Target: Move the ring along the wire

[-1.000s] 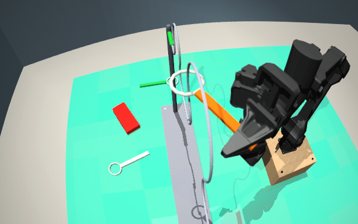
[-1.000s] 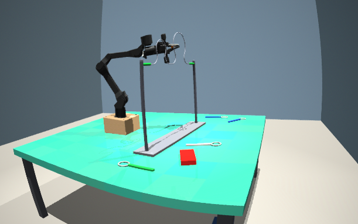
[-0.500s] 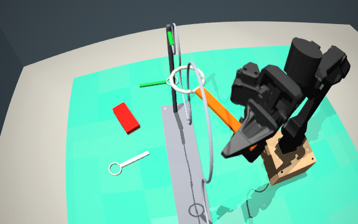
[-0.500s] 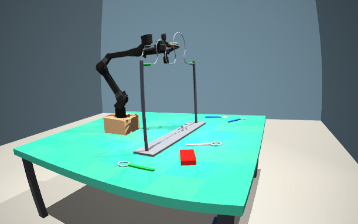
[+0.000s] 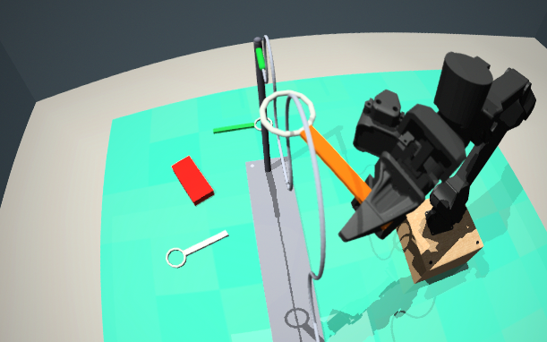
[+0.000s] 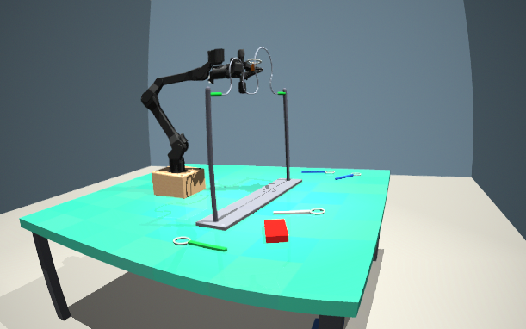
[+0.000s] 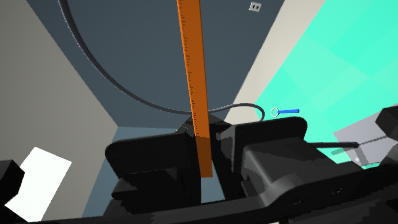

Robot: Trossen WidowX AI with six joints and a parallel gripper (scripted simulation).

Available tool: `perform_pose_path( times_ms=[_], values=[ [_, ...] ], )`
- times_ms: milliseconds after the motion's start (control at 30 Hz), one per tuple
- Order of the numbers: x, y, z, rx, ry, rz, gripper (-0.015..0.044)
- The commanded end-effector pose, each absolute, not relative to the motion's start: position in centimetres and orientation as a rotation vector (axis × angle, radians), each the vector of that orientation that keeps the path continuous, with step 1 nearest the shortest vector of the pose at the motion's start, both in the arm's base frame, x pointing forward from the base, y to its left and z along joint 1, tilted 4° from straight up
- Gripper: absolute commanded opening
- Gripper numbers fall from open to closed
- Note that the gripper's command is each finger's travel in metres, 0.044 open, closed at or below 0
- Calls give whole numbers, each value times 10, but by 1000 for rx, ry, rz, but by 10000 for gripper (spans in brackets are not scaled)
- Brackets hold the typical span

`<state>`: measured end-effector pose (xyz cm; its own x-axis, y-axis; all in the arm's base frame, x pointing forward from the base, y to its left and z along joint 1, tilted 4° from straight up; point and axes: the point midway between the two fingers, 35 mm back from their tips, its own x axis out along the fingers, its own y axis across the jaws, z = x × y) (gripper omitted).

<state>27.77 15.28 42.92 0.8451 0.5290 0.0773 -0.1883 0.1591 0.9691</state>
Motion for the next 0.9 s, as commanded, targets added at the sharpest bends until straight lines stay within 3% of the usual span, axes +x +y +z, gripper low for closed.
perform_pose_path(
  times_ms=[0, 867],
  values=[
    [278, 153, 431, 1272, 312, 523, -150],
    [279, 149, 422, 961, 356, 434, -150]
  ],
)
